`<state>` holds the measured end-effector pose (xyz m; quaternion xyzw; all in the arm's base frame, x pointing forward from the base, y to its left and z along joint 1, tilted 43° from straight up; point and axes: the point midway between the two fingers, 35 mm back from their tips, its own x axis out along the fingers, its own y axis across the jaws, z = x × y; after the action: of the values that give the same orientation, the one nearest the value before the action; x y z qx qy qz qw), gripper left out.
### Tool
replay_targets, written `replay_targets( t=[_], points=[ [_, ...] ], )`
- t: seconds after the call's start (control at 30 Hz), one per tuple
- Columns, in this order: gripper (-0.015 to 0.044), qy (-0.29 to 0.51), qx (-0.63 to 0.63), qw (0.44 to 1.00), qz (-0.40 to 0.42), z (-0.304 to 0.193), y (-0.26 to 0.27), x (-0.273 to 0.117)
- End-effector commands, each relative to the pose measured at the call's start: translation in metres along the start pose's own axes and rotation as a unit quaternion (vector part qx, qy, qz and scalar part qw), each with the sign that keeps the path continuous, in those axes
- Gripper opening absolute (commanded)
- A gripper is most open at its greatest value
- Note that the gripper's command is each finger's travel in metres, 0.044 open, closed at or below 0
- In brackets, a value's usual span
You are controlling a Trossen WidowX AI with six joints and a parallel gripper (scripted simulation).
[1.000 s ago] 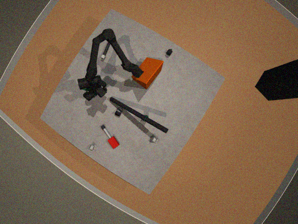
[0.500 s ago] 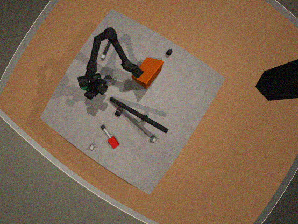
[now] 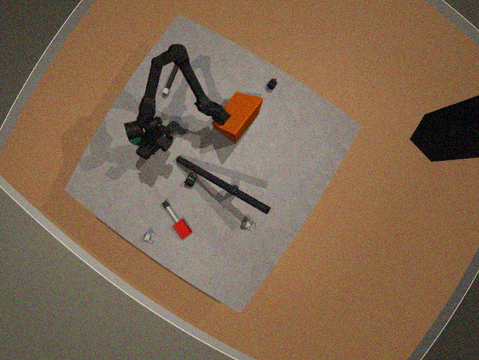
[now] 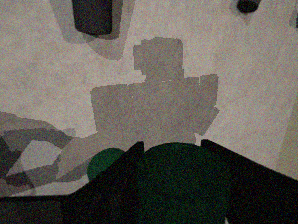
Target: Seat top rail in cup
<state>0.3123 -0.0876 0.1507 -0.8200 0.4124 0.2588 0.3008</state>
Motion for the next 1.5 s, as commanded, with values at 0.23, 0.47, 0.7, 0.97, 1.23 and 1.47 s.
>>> replay_targets(
  t=[0.23, 0.47, 0.7, 0.97, 1.23, 1.47],
  points=[
    [0.0131, 0.0, 0.0, 1.0, 0.0, 0.0, 0.0, 0.0],
    [0.0315, -0.001, 0.001, 1.0, 0.0, 0.003, -0.001, -0.002],
    [0.044, -0.003, 0.003, 1.0, 0.001, 0.018, -0.01, -0.014],
    [0.044, -0.003, 0.003, 1.0, 0.0, 0.037, -0.019, -0.031],
    [0.044, -0.011, 0.084, 0.996, 0.007, 0.053, -0.023, -0.037],
    [0.044, -0.007, 0.31, 0.95, 0.027, 0.089, -0.035, -0.055]
  ],
)
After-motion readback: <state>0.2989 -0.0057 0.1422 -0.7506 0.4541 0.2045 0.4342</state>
